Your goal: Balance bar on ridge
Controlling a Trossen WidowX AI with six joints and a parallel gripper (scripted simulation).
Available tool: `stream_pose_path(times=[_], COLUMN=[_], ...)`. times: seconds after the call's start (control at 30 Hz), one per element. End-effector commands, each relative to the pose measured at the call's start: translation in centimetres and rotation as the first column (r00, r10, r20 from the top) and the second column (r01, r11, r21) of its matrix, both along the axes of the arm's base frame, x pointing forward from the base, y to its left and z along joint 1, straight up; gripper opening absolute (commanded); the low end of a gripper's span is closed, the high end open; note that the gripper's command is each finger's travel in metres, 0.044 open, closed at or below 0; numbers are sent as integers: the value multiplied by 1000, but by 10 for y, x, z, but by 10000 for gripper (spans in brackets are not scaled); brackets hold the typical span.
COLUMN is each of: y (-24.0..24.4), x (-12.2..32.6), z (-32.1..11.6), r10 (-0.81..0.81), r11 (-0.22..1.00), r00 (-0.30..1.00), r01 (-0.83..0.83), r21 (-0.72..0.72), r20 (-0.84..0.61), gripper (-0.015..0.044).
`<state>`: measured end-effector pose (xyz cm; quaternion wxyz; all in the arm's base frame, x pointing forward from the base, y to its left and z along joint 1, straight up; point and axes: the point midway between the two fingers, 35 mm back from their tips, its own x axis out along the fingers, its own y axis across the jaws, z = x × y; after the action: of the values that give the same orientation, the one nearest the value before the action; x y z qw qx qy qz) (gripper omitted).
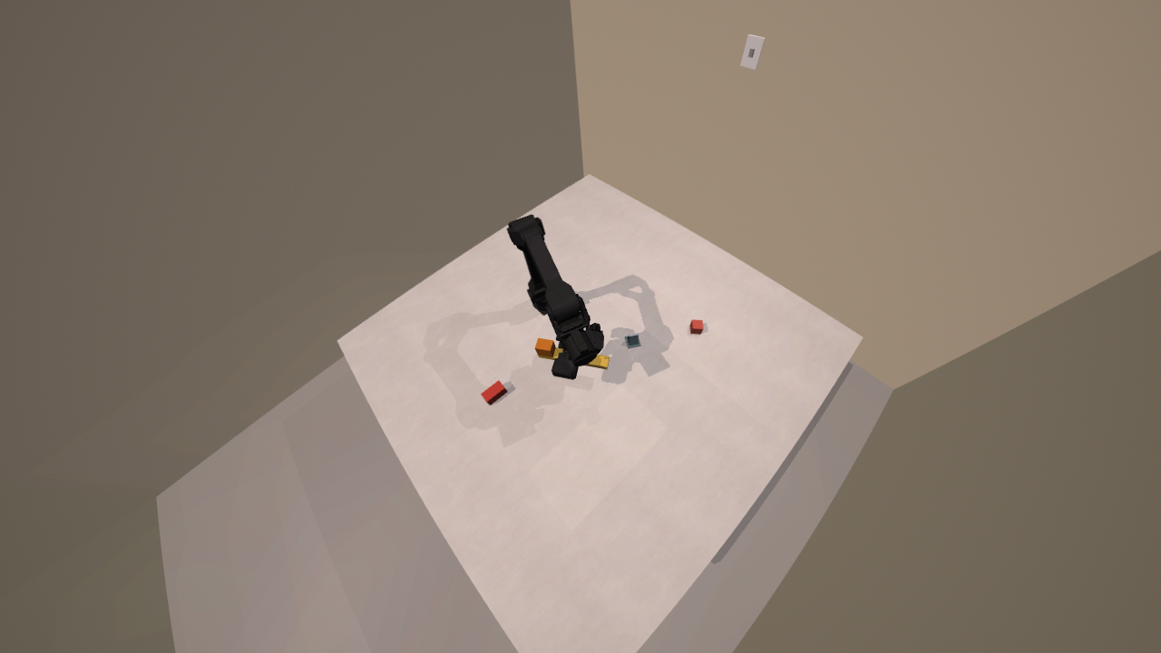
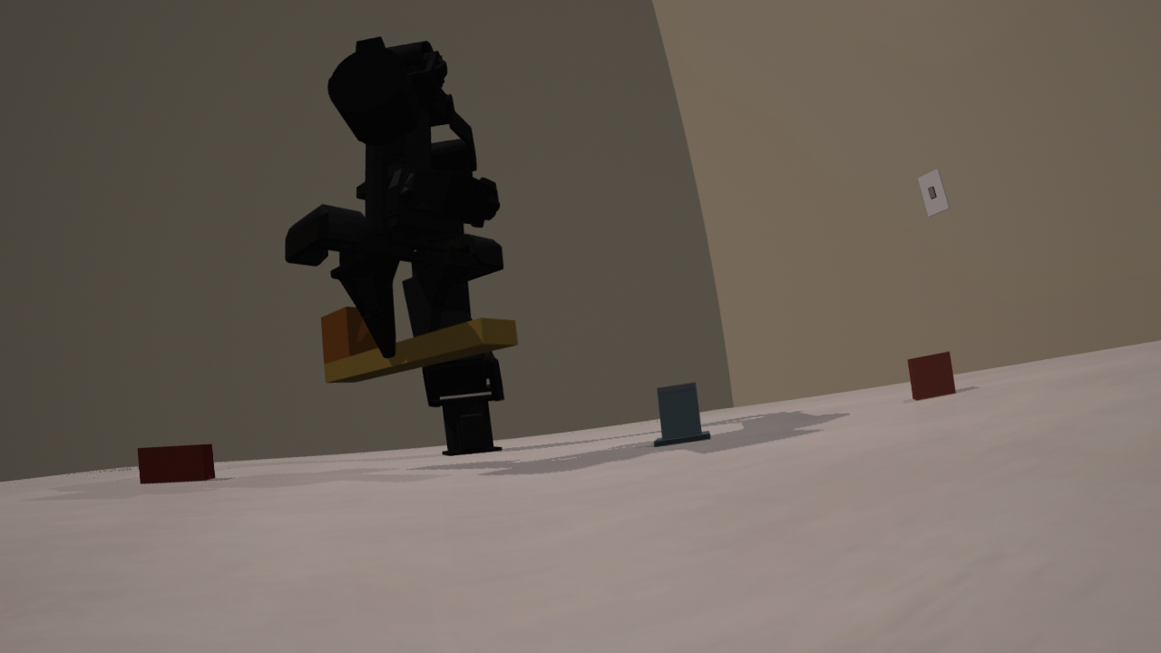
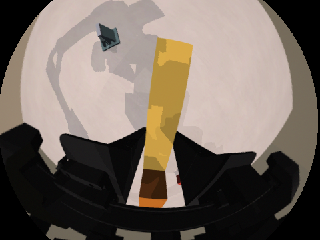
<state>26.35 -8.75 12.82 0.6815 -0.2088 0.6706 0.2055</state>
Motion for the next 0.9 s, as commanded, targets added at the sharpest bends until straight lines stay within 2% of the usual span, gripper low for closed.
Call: stream_pose_path(times=[0.0,0.43,0.87], y=[0,28,65], x=[-1,23,48], z=[11,15,17], r10=[-4,-208,-434], r11=[1000,978,901], r00=[1000,978,901], r01=[4,208,434], r21=[-7,0,10], r20=[6,9,8], gripper=[0,0,0])
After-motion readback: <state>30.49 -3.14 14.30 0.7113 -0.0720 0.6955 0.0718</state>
